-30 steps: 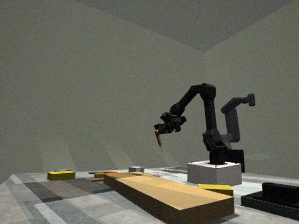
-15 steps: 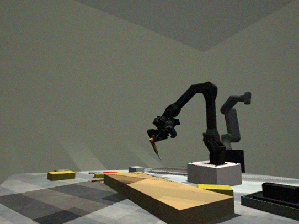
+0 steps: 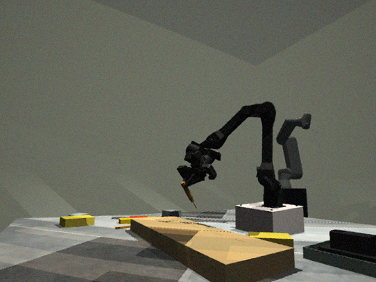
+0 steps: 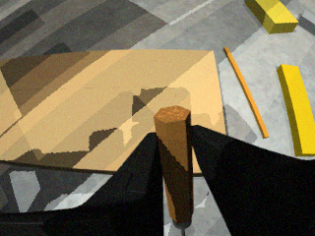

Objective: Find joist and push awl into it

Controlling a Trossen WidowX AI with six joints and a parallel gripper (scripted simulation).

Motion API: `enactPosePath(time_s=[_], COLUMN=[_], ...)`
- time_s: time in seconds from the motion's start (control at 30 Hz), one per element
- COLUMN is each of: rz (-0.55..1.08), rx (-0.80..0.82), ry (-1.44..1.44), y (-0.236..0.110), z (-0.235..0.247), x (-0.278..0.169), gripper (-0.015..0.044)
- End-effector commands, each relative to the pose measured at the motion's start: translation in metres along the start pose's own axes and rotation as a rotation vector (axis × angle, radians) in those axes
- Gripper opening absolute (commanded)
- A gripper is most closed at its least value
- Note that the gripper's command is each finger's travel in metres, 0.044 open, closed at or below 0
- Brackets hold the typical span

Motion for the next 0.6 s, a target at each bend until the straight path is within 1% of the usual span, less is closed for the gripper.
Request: enactPosePath(time_s=[0.0, 0.27, 0.57], rz=[0.009, 0.002, -0.053], rx=[-0.016, -0.063, -0.119], ry=[-0.003, -0.015, -0.010], y=[0.010, 0.034, 0.055], z=[0.007, 0.024, 0.049], x=[0.006, 0.023, 0.043], gripper=[0.0000, 0.0000, 0.0000])
Point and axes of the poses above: the point midway between the two fingers, 35 mm back from their tips, its own y axis out along the fingers, its own z axis across the jaws, x = y × z, the point moved 10 cm from there along -y, back along the fingers, and after that the axes turned 3 degrees about -y, right-handed, at the moved point
